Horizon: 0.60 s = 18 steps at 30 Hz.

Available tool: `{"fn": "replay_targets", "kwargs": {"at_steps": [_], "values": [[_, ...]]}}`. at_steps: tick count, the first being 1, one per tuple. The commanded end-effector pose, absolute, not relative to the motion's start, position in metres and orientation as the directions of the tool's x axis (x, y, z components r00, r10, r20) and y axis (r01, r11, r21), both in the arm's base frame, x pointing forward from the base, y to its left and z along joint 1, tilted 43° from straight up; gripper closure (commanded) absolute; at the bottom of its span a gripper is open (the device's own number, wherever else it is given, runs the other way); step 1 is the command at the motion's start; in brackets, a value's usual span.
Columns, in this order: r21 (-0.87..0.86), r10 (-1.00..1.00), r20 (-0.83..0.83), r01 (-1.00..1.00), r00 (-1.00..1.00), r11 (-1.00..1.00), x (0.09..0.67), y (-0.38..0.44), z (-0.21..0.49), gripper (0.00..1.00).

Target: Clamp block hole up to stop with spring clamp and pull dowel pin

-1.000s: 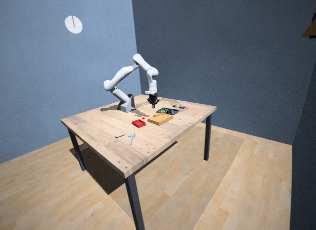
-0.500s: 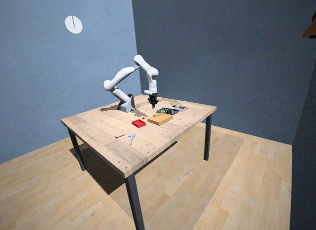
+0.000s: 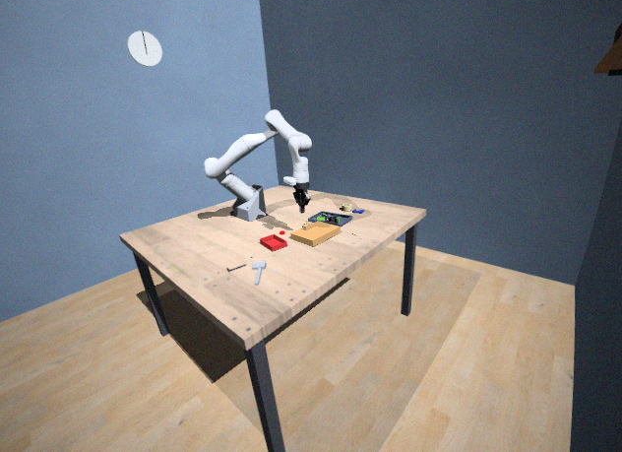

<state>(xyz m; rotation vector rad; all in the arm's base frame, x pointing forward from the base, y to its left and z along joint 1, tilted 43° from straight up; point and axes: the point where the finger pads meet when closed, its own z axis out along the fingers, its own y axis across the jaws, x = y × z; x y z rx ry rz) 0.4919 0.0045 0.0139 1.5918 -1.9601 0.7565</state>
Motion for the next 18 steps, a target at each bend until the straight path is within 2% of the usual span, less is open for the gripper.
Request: {"fn": "replay_targets", "kwargs": {"at_steps": [1, 18], "values": [[-0.145, -0.694, 0.678, -0.969, -0.243, 0.198, 0.4924, 0.0055, 0.0143, 0.9], [-0.339, -0.609, 0.602, -0.856, -0.516, 0.39, 0.4936, 0.0076, 0.0138, 0.9]]}}
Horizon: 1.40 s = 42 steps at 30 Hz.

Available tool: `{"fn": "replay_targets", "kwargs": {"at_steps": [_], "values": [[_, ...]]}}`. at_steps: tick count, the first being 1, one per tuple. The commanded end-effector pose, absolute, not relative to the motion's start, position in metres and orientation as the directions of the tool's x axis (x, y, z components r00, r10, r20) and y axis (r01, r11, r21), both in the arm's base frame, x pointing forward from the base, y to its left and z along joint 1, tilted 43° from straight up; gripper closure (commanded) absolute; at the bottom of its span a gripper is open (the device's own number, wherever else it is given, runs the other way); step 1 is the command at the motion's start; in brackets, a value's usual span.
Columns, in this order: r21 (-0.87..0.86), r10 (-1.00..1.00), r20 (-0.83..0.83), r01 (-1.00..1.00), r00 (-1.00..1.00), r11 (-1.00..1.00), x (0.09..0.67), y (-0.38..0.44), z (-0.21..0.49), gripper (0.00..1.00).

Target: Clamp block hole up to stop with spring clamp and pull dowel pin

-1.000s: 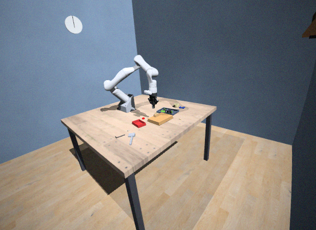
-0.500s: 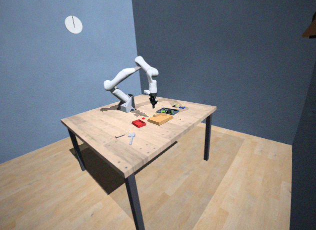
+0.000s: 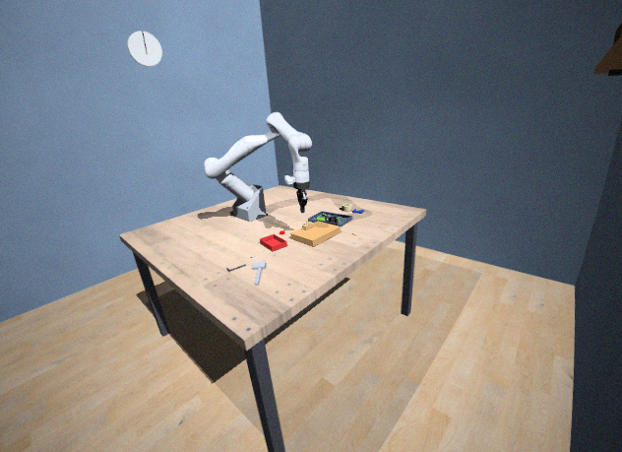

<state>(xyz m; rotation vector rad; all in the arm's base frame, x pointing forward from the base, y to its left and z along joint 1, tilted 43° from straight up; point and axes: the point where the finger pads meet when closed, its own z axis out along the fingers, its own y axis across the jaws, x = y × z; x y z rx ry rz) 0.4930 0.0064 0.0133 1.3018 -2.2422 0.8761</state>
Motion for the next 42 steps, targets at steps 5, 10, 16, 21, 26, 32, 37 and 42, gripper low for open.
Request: {"fn": "replay_targets", "kwargs": {"at_steps": [5, 10, 16, 21, 26, 32, 37, 42], "values": [[-0.394, -0.572, 0.566, -0.805, -0.593, 0.444, 0.4941, 0.0085, 0.0135, 0.9], [-0.444, -0.532, 0.527, -0.748, -0.663, 0.493, 0.4946, 0.0096, 0.0132, 0.9], [-0.48, -0.499, 0.493, -0.701, -0.713, 0.528, 0.4951, 0.0104, 0.013, 0.9], [-0.519, -0.456, 0.45, -0.64, -0.768, 0.566, 0.4957, 0.0116, 0.0127, 0.9], [-0.553, -0.413, 0.405, -0.578, -0.816, 0.6, 0.4962, 0.0127, 0.0123, 0.9], [-0.576, -0.379, 0.37, -0.529, -0.848, 0.623, 0.4967, 0.0137, 0.012, 0.9], [-0.601, -0.337, 0.327, -0.47, -0.883, 0.647, 0.4973, 0.0149, 0.0117, 0.9], [-0.62, -0.298, 0.286, -0.413, -0.911, 0.667, 0.4978, 0.0161, 0.0113, 0.9]]}}
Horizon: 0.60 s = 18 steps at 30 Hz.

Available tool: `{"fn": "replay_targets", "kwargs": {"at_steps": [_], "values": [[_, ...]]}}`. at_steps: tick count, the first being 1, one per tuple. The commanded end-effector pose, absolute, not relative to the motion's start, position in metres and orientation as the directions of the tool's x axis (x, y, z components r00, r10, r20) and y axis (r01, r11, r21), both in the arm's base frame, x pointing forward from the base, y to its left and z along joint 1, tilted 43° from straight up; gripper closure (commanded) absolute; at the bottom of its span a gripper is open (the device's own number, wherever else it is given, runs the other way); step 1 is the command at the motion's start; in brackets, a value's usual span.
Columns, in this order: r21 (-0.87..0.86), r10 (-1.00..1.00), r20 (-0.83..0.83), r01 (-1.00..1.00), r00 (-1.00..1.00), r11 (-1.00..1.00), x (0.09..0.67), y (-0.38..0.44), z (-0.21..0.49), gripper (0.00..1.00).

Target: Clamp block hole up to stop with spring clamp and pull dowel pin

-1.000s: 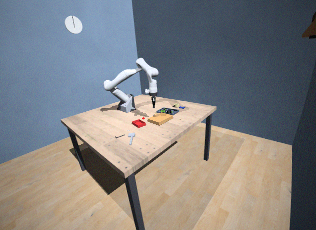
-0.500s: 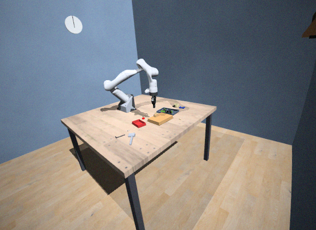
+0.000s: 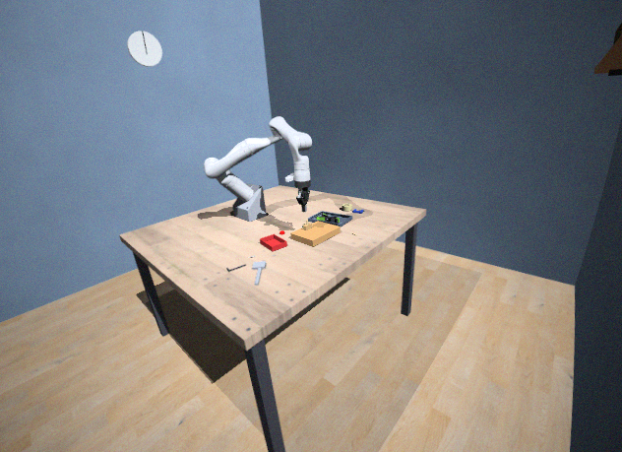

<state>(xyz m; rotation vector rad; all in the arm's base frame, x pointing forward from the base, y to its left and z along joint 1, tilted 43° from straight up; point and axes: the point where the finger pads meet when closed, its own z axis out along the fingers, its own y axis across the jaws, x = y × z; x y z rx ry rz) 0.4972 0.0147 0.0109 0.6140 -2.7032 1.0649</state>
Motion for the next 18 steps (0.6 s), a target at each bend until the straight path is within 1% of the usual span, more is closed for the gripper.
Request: {"fn": "replay_targets", "kwargs": {"at_steps": [1, 18], "values": [[-0.624, -0.29, 0.278, -0.401, -0.916, 0.671, 0.4979, 0.0163, 0.0113, 0.9], [-0.658, -0.189, 0.171, -0.255, -0.967, 0.708, 0.4994, 0.0194, 0.0103, 0.9]]}}
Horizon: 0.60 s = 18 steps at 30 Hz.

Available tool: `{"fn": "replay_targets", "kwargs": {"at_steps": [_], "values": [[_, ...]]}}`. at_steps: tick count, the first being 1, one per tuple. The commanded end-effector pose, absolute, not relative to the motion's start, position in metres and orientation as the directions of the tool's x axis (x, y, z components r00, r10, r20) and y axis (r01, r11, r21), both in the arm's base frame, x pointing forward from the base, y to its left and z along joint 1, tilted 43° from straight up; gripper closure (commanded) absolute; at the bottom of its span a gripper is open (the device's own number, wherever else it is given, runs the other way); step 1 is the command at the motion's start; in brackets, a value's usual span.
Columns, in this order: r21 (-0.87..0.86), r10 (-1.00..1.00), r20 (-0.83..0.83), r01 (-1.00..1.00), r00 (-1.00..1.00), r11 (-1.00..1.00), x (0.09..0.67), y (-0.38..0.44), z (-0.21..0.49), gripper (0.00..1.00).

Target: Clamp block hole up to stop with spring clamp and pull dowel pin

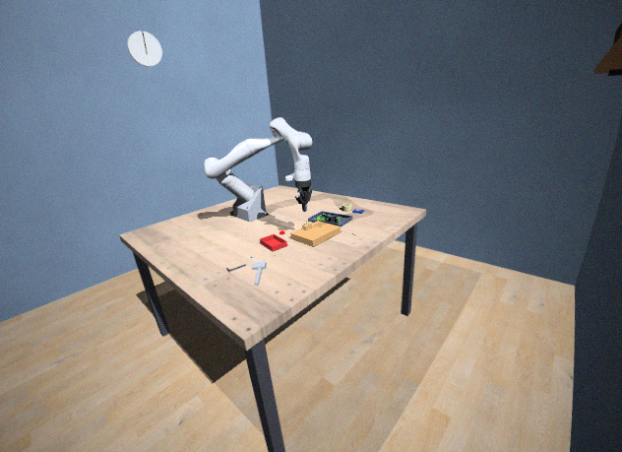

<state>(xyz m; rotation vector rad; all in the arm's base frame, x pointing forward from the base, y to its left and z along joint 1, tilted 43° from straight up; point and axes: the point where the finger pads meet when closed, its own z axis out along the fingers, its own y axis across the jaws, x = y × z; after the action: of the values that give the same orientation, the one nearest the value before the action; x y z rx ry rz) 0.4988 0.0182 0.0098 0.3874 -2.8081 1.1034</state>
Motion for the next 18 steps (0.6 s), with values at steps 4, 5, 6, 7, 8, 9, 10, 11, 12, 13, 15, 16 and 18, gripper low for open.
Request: {"fn": "replay_targets", "kwargs": {"at_steps": [4, 5, 6, 7, 8, 9, 10, 11, 12, 13, 15, 16, 18], "values": [[-0.662, -0.172, 0.154, -0.231, -0.973, 0.713, 0.4996, 0.02, 0.0101, 0.9], [-0.662, -0.172, 0.154, -0.231, -0.973, 0.713, 0.4996, 0.02, 0.0101, 0.9], [-0.663, -0.167, 0.148, -0.223, -0.975, 0.715, 0.4997, 0.0202, 0.01, 0.9], [-0.664, -0.161, 0.143, -0.215, -0.977, 0.716, 0.4997, 0.0203, 0.01, 0.9], [-0.665, -0.156, 0.137, -0.208, -0.978, 0.717, 0.4998, 0.0205, 0.0099, 0.9], [-0.666, -0.151, 0.132, -0.201, -0.98, 0.718, 0.4999, 0.0207, 0.0099, 0.9], [-0.667, -0.147, 0.127, -0.194, -0.981, 0.719, 0.5, 0.0208, 0.0098, 0.9], [-0.668, -0.142, 0.122, -0.187, -0.982, 0.72, 0.5, 0.021, 0.0098, 0.9], [-0.669, -0.137, 0.118, -0.181, -0.984, 0.721, 0.5001, 0.0211, 0.0097, 0.9], [-0.669, -0.133, 0.113, -0.174, -0.985, 0.722, 0.5002, 0.0213, 0.0097, 0.9], [-0.67, -0.125, 0.104, -0.162, -0.987, 0.724, 0.5003, 0.0216, 0.0096, 0.9], [-0.671, -0.121, 0.1, -0.157, -0.988, 0.725, 0.5003, 0.0217, 0.0096, 0.9], [-0.672, -0.113, 0.092, -0.146, -0.989, 0.726, 0.5004, 0.0219, 0.0095, 0.9]]}}
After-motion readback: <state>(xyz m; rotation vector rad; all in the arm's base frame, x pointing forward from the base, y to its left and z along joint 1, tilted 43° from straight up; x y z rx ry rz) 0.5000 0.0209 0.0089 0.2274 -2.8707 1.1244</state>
